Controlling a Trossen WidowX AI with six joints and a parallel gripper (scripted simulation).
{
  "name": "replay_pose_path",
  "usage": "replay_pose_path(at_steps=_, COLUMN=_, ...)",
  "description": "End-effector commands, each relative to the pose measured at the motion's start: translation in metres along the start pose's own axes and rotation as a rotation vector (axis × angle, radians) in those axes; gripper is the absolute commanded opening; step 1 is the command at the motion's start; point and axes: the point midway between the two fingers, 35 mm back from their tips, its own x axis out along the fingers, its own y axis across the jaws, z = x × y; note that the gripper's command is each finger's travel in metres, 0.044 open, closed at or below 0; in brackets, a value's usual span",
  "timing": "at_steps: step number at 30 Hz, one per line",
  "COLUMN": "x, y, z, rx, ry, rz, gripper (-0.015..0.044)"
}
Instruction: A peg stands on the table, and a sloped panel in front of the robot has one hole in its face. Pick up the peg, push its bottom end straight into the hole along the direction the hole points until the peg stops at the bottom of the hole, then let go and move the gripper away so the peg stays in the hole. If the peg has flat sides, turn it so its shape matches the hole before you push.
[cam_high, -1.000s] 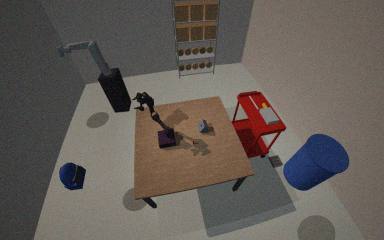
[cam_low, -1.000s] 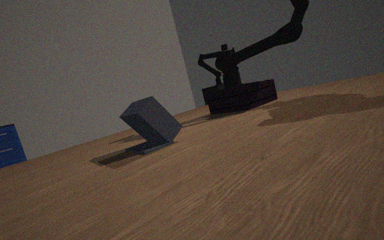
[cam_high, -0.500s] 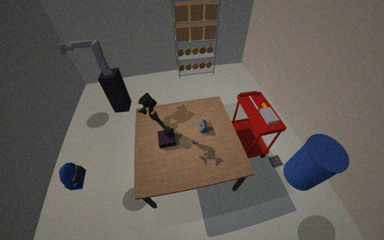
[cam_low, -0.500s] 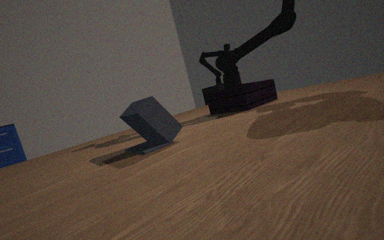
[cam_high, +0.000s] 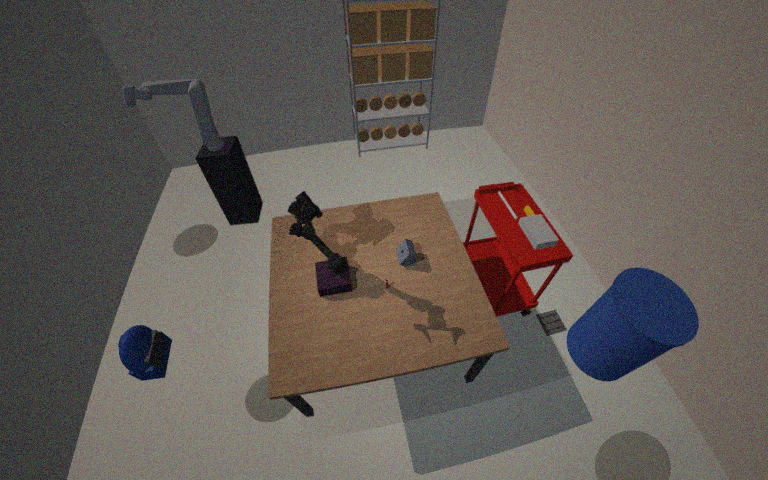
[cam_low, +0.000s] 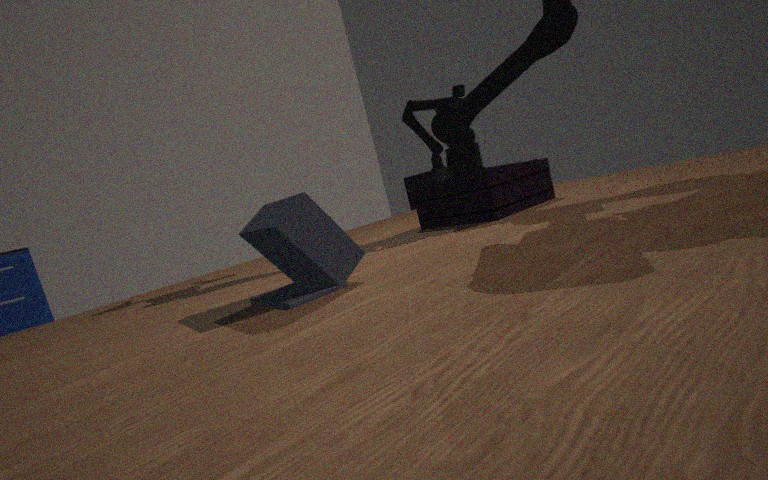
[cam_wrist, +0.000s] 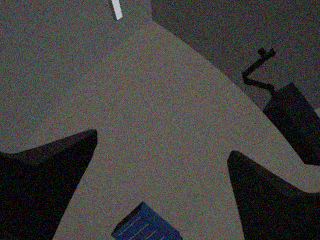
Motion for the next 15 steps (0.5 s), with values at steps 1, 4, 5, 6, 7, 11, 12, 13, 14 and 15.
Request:
replay_pose_path(at_steps=1, x=0.007, y=0.008, z=-0.027, rx=-0.087, ry=0.057, rz=0.029, gripper=0.0440)
replay_pose_path(at_steps=4, x=0.012, y=0.015, z=-0.051, rx=-0.137, ry=0.116, rz=0.049, gripper=0.0440)
replay_pose_path(at_steps=5, x=0.014, y=0.017, z=-0.059, rx=-0.153, ry=0.136, rz=0.056, gripper=0.0440)
replay_pose_path(at_steps=6, x=0.015, y=0.019, z=-0.067, rx=-0.169, ry=0.156, rz=0.062, gripper=0.0440)
replay_pose_path(at_steps=7, x=0.017, y=0.020, z=-0.076, rx=-0.185, ry=0.176, rz=0.069, gripper=0.0440)
replay_pose_path(at_steps=11, x=0.020, y=0.027, z=-0.109, rx=-0.248, ry=0.257, rz=0.097, gripper=0.0440)
replay_pose_path(at_steps=12, x=0.021, y=0.028, z=-0.117, rx=-0.264, ry=0.277, rz=0.104, gripper=0.0440)
replay_pose_path(at_steps=13, x=0.021, y=0.029, z=-0.125, rx=-0.280, ry=0.298, rz=0.111, gripper=0.0440)
replay_pose_path(at_steps=14, x=0.021, y=0.031, z=-0.134, rx=-0.295, ry=0.318, rz=0.119, gripper=0.0440)
replay_pose_path(at_steps=15, x=0.021, y=0.032, z=-0.142, rx=-0.311, ry=0.339, rz=0.126, gripper=0.0440)
